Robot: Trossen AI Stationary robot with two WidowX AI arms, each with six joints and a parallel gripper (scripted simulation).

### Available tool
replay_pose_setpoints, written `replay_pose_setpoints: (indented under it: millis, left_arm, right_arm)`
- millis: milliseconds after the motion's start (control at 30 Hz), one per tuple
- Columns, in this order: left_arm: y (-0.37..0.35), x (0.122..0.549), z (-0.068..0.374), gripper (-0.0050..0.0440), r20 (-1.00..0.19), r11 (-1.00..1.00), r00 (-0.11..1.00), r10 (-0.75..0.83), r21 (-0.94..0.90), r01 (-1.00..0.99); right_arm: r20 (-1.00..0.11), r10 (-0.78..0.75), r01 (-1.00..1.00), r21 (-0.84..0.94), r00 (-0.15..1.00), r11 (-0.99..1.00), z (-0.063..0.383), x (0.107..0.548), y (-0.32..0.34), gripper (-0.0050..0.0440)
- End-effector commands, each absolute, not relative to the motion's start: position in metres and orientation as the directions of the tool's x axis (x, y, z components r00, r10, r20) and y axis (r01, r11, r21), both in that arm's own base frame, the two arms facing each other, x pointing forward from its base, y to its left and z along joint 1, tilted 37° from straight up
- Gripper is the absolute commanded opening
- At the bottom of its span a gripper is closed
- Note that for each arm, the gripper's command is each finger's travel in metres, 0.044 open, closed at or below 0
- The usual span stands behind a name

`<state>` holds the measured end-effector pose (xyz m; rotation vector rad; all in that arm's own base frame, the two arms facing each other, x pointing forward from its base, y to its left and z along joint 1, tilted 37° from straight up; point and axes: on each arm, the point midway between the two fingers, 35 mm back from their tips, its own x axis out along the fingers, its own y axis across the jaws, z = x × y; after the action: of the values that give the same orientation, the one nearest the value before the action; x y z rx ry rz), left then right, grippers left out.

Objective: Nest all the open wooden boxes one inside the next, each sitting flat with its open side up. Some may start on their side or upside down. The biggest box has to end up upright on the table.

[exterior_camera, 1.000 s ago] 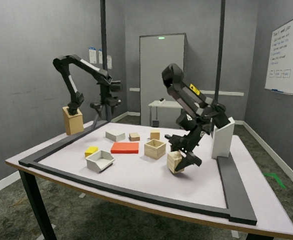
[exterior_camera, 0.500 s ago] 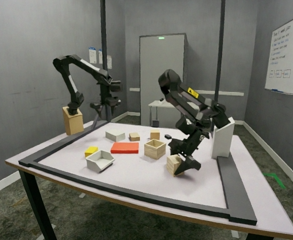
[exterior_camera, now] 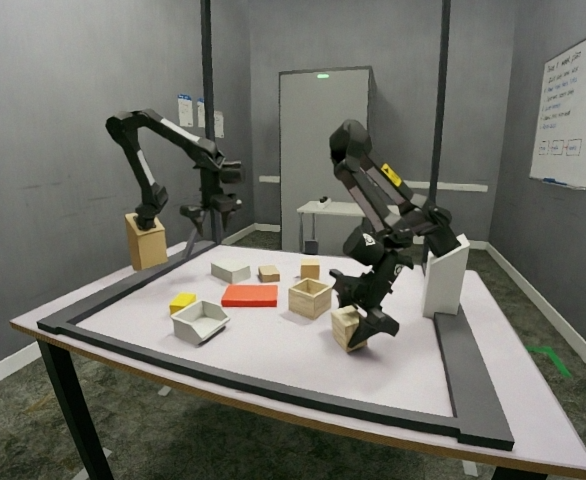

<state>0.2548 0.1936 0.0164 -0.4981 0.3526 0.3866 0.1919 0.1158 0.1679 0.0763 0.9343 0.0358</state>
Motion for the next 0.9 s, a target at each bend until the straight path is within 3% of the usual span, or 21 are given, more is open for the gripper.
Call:
replay_pose_setpoints:
  millis: [0, 867]
  left_arm:
    - [0.196, 0.255, 0.022, -0.0050, -0.418, 0.813, 0.868, 0.269, -0.384, -0.437]
    - [0.204, 0.261, 0.030, -0.0050, -0.622, 0.813, 0.773, 0.122, -0.384, -0.437]
  right_arm:
    - [-0.794, 0.074, -0.001, 0.092, 0.604, 0.996, 0.173, 0.192, 0.116, 0.0400]
    - [-0.794, 0.074, -0.001, 0.092, 0.604, 0.996, 0.173, 0.192, 0.116, 0.0400]
